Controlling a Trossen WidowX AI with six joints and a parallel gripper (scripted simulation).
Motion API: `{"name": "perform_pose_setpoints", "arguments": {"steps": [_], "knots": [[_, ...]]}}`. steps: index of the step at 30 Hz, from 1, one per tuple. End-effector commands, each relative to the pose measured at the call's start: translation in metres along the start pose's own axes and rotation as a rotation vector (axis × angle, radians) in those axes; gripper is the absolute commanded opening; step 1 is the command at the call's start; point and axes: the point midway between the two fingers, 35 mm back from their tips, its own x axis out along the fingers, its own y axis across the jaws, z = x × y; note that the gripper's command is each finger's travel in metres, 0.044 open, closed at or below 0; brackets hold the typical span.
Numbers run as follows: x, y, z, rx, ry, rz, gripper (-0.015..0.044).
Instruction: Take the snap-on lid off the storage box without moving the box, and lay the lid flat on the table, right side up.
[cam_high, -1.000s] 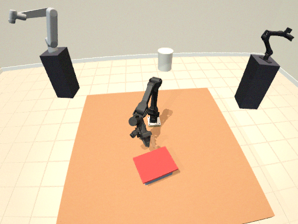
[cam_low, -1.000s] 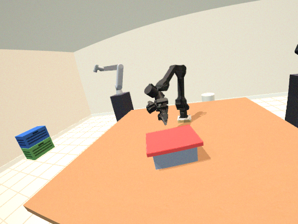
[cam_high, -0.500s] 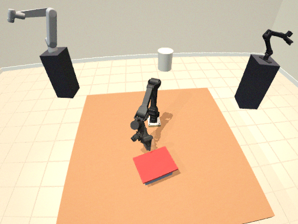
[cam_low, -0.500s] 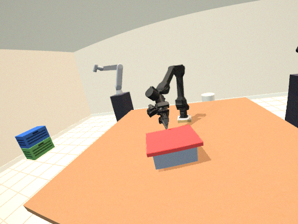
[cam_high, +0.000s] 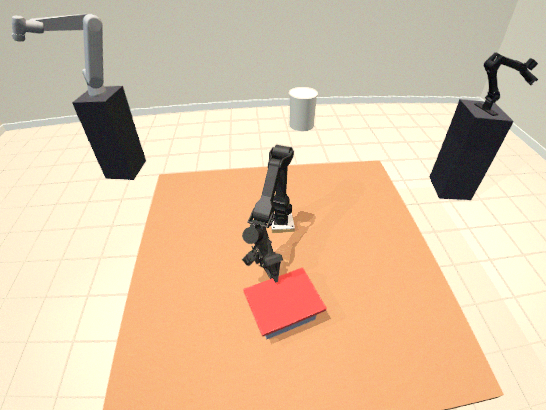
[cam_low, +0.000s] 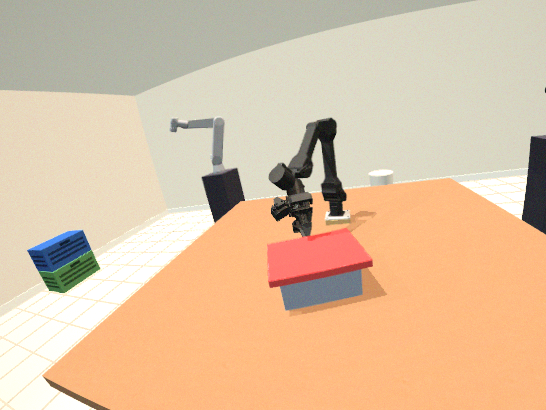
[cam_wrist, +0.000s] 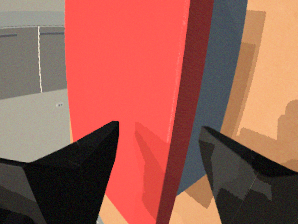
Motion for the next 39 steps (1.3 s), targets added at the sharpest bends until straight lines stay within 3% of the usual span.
{"name": "perform_pose_setpoints", "arguments": {"steps": [1, 20, 24, 39], "knots": [[0.0066, -0.0024, -0.0009, 0.007, 0.001, -0.006, 0.0235], [0.0066, -0.0024, -0.0009, 0.007, 0.001, -0.006, 0.0108], [0.0066, -0.0024, -0.0009, 0.007, 0.001, -0.006, 0.0003], [0.0046, -0.0005, -0.0011, 0.004, 0.002, -0.005, 0.0000]]}}
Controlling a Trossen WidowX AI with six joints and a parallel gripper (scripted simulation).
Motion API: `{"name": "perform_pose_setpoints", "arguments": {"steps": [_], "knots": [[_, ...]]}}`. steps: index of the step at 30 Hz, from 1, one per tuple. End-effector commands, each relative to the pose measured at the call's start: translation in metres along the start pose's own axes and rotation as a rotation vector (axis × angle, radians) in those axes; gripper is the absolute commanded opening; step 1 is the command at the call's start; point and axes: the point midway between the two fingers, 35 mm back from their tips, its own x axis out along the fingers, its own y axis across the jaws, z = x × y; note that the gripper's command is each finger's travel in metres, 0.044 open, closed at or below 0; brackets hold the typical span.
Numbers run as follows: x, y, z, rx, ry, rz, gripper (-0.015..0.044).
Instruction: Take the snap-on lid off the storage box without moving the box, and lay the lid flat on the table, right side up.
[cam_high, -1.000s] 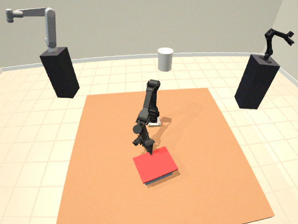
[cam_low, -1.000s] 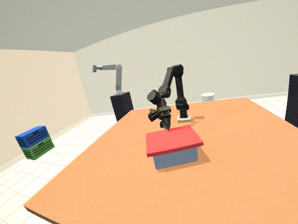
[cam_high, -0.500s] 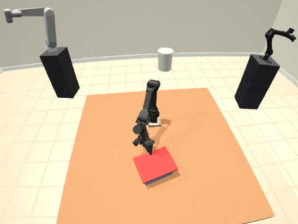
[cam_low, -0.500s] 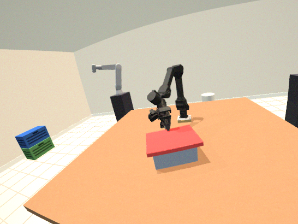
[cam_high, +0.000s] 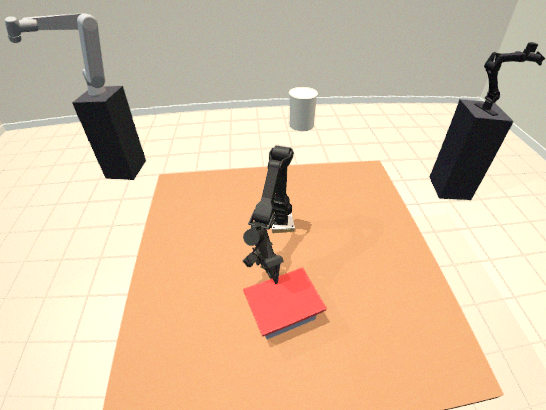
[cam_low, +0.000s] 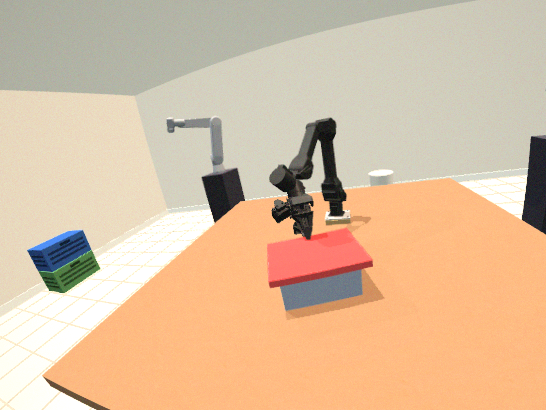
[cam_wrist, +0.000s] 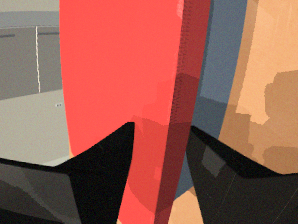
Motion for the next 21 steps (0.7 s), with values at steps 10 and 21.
{"name": "perform_pose_setpoints", "arguments": {"steps": [10, 21], "knots": [[-0.0023, 0.0024, -0.0002, 0.000, 0.000, 0.000, 0.0000], [-0.0042, 0.0036, -0.0004, 0.000, 0.000, 0.000, 0.0000]]}}
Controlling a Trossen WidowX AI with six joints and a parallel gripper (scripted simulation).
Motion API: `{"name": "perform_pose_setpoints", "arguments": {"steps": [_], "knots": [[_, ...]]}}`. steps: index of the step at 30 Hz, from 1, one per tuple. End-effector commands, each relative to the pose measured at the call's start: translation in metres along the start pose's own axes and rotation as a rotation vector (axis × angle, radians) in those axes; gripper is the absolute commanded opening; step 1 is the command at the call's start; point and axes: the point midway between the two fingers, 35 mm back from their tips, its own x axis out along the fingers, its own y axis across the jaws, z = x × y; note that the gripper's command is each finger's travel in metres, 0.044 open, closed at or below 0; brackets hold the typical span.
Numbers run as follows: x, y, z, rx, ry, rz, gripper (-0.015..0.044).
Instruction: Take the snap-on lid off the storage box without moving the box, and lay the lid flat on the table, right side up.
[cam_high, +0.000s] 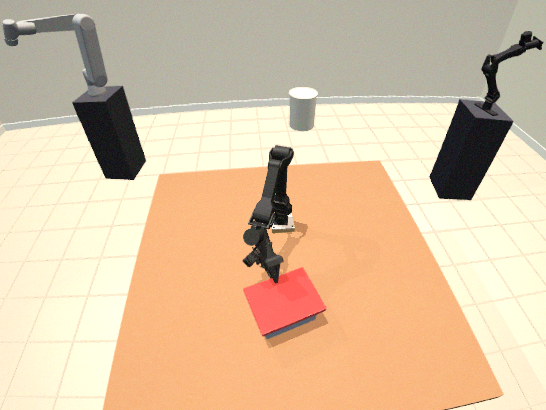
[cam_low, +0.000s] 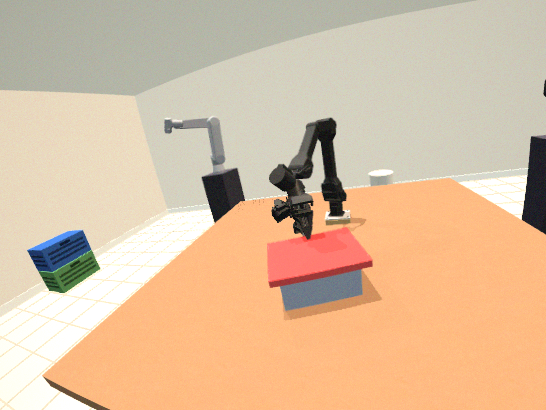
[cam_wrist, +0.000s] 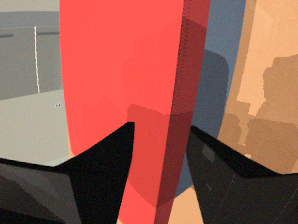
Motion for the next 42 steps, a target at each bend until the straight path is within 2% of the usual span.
{"name": "perform_pose_setpoints", "arguments": {"steps": [1, 42], "knots": [[-0.0025, 0.0024, -0.0003, -0.002, -0.001, 0.006, 0.0000], [-0.0086, 0.0081, -0.0005, -0.002, -0.001, 0.006, 0.0000]]}}
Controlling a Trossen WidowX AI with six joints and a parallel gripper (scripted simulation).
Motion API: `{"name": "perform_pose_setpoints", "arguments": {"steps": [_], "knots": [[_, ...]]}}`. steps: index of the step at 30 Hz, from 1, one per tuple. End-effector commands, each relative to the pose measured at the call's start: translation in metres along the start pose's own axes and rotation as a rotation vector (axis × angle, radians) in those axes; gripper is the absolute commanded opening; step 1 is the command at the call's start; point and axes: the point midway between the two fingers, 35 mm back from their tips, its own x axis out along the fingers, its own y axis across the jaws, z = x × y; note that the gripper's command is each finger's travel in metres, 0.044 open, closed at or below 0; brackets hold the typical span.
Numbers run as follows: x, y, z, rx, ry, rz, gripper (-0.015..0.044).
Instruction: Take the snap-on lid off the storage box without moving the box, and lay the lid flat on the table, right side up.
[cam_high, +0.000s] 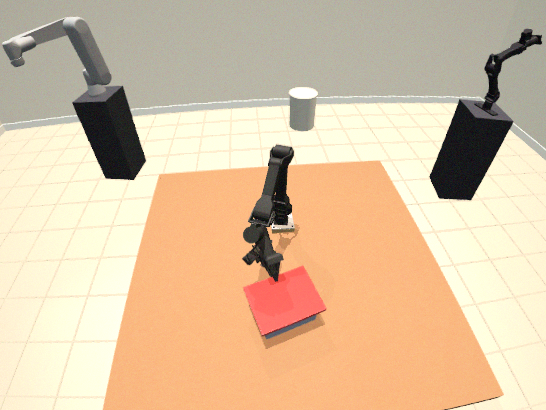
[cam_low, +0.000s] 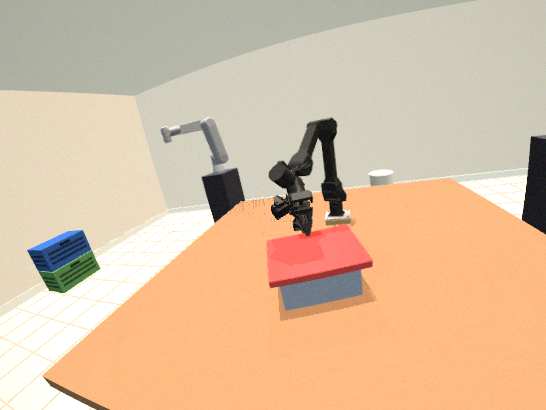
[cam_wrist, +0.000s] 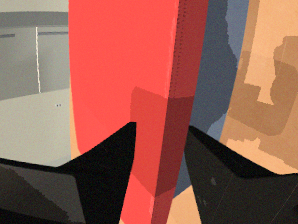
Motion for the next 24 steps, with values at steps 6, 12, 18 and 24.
{"name": "perform_pose_setpoints", "arguments": {"steps": [6, 12, 18, 24], "knots": [[-0.0016, 0.0021, 0.0002, -0.001, -0.001, 0.005, 0.0000], [-0.0012, 0.0024, 0.0002, -0.001, -0.001, 0.005, 0.0000], [-0.0008, 0.0027, 0.0002, -0.001, -0.001, 0.005, 0.0000], [-0.0005, 0.0031, 0.0002, -0.001, -0.001, 0.005, 0.0000]]}}
